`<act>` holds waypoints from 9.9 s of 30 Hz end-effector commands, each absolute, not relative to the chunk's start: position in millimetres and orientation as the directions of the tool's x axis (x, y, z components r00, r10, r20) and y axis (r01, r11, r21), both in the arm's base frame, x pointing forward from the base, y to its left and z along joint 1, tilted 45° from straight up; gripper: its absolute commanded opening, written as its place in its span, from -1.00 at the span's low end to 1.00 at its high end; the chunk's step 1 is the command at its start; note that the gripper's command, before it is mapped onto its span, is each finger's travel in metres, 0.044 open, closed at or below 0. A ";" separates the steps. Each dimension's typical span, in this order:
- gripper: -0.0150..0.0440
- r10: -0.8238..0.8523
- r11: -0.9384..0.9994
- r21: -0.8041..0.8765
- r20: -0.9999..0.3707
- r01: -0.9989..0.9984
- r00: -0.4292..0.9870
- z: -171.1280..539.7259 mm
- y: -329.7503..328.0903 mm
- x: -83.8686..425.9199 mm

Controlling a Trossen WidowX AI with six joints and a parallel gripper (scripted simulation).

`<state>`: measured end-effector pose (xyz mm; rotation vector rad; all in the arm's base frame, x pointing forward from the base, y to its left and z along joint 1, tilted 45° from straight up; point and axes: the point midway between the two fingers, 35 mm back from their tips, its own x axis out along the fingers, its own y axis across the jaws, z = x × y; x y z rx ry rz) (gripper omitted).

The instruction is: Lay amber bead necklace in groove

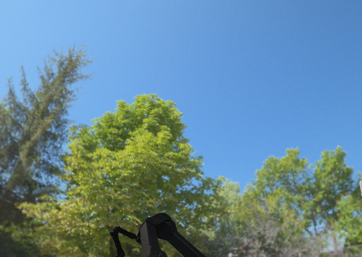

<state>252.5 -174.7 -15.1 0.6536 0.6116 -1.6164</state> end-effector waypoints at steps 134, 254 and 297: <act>-0.08 -0.691 0.289 -0.122 -0.713 -0.950 -0.119 7.8 -142.4 247.2; 1.00 -0.692 0.289 -0.121 -0.712 -0.950 -0.119 -12.0 -165.4 230.0; -0.08 -0.691 0.441 -0.295 -0.715 -0.847 -0.111 -9.6 -149.9 240.4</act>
